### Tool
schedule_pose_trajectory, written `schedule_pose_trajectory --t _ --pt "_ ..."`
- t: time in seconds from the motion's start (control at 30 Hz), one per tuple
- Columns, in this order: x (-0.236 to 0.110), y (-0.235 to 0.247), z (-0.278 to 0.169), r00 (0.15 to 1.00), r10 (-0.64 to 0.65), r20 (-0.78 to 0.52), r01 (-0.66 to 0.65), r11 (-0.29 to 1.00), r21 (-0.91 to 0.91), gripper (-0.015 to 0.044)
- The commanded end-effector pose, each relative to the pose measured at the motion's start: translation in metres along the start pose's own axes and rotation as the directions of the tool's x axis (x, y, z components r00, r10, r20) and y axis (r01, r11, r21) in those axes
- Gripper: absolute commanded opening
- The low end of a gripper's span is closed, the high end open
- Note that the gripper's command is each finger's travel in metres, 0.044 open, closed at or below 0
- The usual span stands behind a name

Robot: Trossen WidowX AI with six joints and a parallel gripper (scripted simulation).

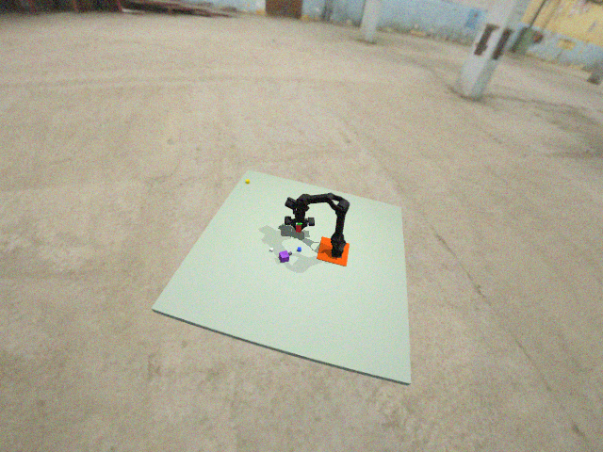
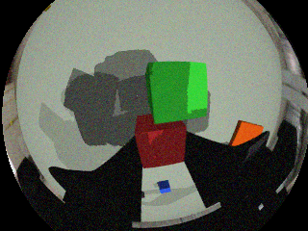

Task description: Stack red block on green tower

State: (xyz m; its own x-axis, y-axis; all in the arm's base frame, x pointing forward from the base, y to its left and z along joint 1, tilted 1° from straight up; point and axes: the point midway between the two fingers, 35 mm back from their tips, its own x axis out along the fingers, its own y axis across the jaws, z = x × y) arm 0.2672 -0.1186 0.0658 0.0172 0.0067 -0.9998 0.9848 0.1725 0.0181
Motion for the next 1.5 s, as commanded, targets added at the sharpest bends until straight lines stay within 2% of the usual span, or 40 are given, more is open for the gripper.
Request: schedule_pose_trajectory --t 0.0,0.57,0.9,1.2,1.47 --pt "-0.023 0.001 0.001 1.000 0.008 0.011 -0.008 1.000 0.001 0.0000" --pt "-0.091 0.000 0.000 1.000 0.008 0.011 -0.008 1.000 0.001 0.0000" --pt "-0.092 0.000 0.000 1.000 0.008 0.011 -0.008 1.000 0.001 0.0000" --pt "-0.092 -0.013 0.041 1.000 0.007 0.014 -0.007 1.000 0.001 0.0000" --pt "-0.080 -0.012 0.039 1.000 0.007 0.014 -0.007 1.000 0.001 0.0000"
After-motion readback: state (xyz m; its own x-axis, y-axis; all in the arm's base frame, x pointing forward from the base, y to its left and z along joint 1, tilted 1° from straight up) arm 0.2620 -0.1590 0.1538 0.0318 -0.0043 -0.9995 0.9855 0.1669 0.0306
